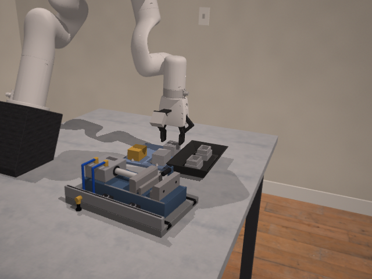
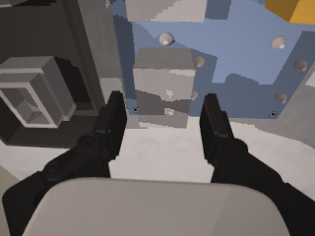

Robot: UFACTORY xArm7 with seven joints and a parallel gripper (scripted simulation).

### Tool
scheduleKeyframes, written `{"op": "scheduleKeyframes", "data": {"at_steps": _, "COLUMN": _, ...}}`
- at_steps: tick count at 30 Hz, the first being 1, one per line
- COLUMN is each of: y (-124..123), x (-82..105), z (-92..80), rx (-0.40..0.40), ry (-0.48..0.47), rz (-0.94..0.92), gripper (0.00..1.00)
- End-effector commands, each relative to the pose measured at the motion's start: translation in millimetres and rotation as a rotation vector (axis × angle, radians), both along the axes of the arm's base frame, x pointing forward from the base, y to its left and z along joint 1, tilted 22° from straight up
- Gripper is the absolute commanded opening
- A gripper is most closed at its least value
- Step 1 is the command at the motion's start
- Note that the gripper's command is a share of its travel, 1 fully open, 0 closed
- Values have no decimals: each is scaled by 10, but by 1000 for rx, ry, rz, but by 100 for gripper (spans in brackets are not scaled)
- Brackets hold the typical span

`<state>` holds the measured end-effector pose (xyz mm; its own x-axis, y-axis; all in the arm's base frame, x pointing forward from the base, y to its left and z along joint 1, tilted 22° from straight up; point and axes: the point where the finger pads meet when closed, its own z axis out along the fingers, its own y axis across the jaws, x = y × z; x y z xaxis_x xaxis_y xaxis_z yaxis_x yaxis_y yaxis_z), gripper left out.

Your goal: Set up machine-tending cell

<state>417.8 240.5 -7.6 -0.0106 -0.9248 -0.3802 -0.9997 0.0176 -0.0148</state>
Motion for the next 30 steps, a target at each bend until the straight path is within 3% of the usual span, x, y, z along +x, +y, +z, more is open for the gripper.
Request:
{"op": "scheduleKeyframes", "data": {"at_steps": 1, "y": -1, "x": 16, "z": 6, "rx": 0, "ry": -3, "rz": -2, "gripper": 69}}
{"op": "scheduleKeyframes", "data": {"at_steps": 30, "y": 41, "x": 19, "z": -97, "rx": 0, "ry": -3, "rz": -2, "gripper": 69}}
